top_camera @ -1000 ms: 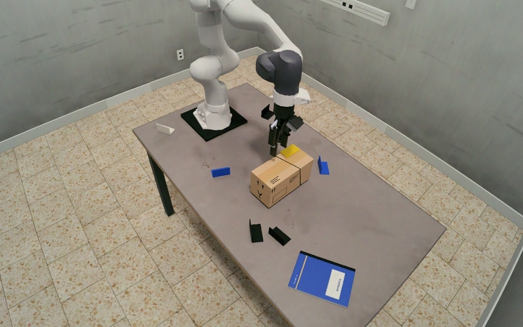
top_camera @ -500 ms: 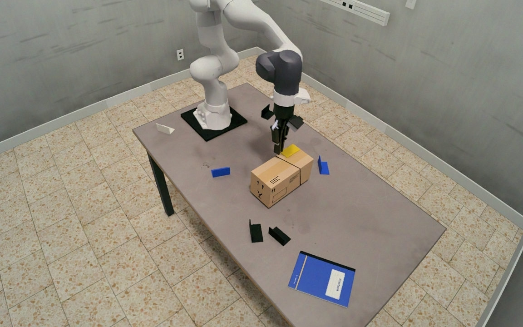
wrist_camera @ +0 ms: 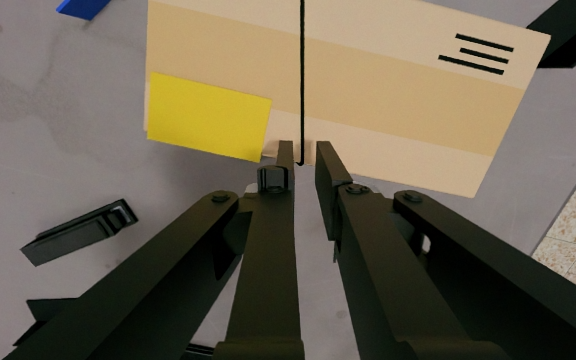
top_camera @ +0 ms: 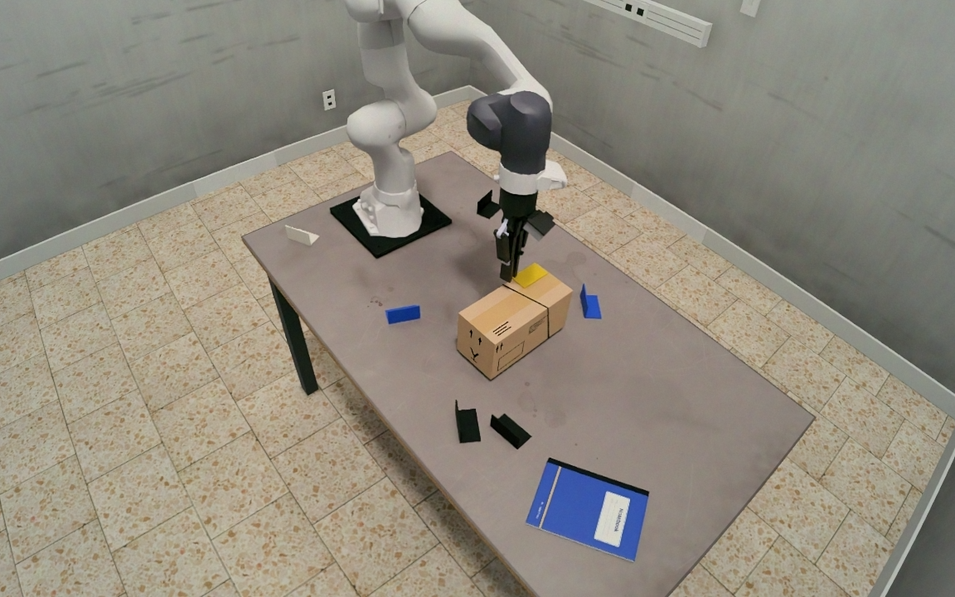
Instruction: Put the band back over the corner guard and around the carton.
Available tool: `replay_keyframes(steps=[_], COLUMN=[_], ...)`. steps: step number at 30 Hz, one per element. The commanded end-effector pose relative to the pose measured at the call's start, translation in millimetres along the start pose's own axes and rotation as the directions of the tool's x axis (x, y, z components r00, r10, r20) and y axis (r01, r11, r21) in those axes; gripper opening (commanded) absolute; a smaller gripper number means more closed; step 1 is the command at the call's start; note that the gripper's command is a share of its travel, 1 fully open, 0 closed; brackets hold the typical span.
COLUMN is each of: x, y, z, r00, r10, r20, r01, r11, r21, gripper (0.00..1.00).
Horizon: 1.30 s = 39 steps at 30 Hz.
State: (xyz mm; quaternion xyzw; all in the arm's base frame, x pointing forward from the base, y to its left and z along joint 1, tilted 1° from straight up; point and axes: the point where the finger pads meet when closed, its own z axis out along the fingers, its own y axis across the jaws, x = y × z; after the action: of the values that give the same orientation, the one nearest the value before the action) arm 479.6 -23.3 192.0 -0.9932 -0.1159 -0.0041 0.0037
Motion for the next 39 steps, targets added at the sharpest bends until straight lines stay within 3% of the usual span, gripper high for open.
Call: replay_keyframes(steps=[1, 39], x=[0.0, 0.5], y=[-0.4, 0.4], z=[0.4, 20.3], r00=[1.000, 1.000], r10=[-0.007, -0.016], r20=[-0.001, -0.002], r01=[0.007, 0.016], r11=[1.000, 1.000], r21=[0.002, 0.002], gripper=[0.18, 0.18])
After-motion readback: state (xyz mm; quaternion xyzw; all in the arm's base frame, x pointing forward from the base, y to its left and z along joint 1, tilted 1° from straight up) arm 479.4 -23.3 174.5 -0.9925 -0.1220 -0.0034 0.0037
